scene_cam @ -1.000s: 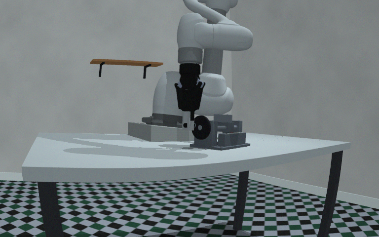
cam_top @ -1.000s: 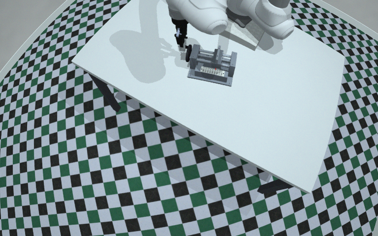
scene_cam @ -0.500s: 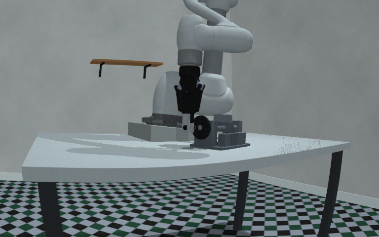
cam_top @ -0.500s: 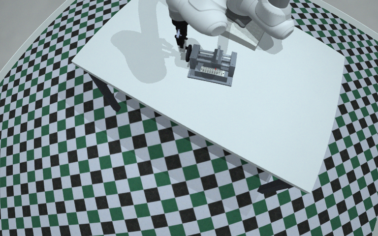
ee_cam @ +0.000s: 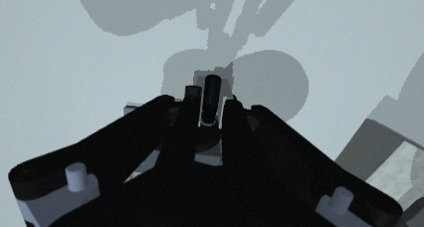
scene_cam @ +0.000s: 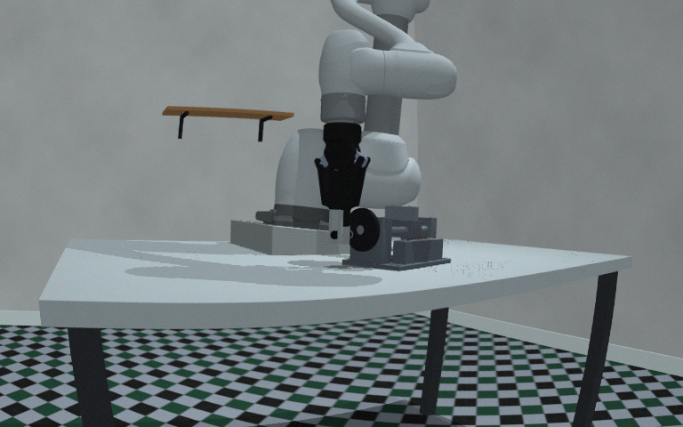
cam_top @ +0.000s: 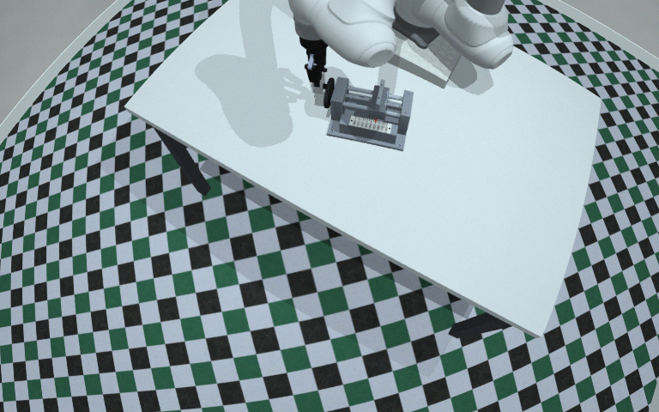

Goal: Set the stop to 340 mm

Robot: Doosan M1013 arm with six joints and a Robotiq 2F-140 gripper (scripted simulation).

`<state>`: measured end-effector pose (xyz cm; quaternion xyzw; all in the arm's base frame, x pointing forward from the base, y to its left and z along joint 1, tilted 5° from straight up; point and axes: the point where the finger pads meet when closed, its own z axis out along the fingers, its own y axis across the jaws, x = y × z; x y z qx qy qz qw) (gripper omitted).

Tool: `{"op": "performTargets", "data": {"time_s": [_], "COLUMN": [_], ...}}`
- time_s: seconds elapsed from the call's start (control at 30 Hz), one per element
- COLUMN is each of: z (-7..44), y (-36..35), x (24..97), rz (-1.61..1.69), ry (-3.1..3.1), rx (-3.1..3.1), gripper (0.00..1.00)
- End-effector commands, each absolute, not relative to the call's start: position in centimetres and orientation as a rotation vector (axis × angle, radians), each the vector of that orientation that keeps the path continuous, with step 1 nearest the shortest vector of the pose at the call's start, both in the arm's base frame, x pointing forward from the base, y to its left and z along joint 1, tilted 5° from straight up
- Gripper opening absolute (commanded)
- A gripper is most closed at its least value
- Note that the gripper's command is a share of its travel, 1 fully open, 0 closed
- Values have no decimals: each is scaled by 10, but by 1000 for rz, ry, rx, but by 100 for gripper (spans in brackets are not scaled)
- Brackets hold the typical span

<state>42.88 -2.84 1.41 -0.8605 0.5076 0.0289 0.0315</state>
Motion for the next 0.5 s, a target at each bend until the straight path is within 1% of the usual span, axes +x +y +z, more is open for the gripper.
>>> {"op": "performTargets", "data": {"time_s": [0.0, 0.47], "z": [13, 4], "y": [-28, -24], "x": [429, 435], "rz": [89, 89], "ry": [1564, 1564], "rx": [-2650, -2650], "gripper": [4, 4]}}
